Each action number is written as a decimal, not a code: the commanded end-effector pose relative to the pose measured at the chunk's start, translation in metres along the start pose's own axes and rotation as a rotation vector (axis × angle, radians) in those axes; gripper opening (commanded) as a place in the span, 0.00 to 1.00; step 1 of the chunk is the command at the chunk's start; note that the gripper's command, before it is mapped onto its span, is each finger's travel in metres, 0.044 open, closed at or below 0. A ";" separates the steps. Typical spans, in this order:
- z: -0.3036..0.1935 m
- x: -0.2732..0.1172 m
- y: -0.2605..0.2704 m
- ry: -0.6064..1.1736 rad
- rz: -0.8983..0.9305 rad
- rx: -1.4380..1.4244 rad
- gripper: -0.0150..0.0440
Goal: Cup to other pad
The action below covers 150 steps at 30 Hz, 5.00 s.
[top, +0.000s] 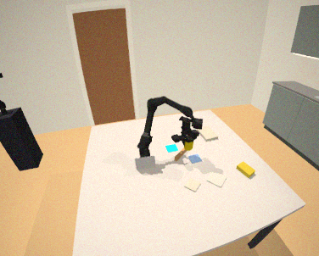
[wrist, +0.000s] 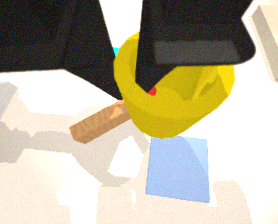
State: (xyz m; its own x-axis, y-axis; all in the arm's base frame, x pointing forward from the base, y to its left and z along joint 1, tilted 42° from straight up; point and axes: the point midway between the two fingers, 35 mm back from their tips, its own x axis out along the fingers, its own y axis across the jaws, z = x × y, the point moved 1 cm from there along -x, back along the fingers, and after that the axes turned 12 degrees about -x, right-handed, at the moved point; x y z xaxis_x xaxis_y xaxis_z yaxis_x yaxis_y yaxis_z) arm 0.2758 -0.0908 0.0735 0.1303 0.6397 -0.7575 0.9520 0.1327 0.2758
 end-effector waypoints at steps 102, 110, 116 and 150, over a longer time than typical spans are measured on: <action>-0.136 0.027 -0.042 0.012 -0.002 0.011 0.25; -0.137 0.036 -0.042 0.012 -0.002 0.011 0.25; -0.138 0.042 -0.042 0.012 -0.001 0.011 0.25; -0.139 0.055 -0.043 0.010 0.000 0.004 0.50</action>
State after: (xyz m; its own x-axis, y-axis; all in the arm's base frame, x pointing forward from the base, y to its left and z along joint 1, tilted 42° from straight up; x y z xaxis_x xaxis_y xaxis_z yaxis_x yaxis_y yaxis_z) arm 0.2039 0.0441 0.1022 0.1284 0.6471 -0.7515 0.9535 0.1280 0.2731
